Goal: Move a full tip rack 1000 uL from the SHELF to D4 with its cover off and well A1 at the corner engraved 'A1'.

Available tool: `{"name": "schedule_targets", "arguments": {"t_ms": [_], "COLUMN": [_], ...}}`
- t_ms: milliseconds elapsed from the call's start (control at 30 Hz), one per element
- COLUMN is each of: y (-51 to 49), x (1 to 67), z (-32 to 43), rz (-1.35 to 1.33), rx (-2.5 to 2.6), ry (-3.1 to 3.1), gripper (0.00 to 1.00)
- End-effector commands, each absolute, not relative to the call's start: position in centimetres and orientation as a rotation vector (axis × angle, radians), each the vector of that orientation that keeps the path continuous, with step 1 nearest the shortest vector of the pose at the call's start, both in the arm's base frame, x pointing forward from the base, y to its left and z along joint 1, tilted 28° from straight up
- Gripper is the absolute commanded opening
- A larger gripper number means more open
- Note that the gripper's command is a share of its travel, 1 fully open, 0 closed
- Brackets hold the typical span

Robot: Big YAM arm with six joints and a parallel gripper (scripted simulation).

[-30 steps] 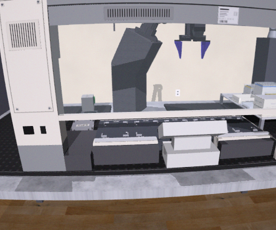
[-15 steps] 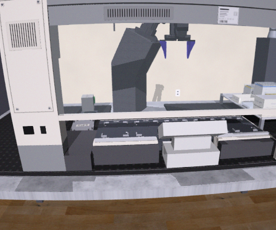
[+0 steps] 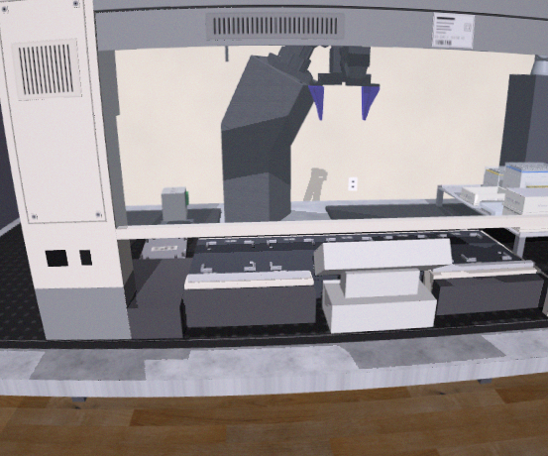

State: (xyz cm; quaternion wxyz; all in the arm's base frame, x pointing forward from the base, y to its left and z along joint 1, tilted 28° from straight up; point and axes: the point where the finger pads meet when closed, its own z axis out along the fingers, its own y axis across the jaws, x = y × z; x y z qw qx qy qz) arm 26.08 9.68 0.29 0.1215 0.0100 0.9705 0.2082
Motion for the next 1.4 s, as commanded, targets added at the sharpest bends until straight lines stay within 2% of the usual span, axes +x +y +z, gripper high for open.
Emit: {"name": "schedule_targets", "arguments": {"t_ms": [0, 1367], "y": [10.1, 10.4], "x": [27.5, 26.6], "z": [1.6, -0.4], "rz": [0.587, 0.403], "rx": [-0.113, -1.020], "ry": [2.757, 2.511], "gripper": [1.00, 1.00]}}
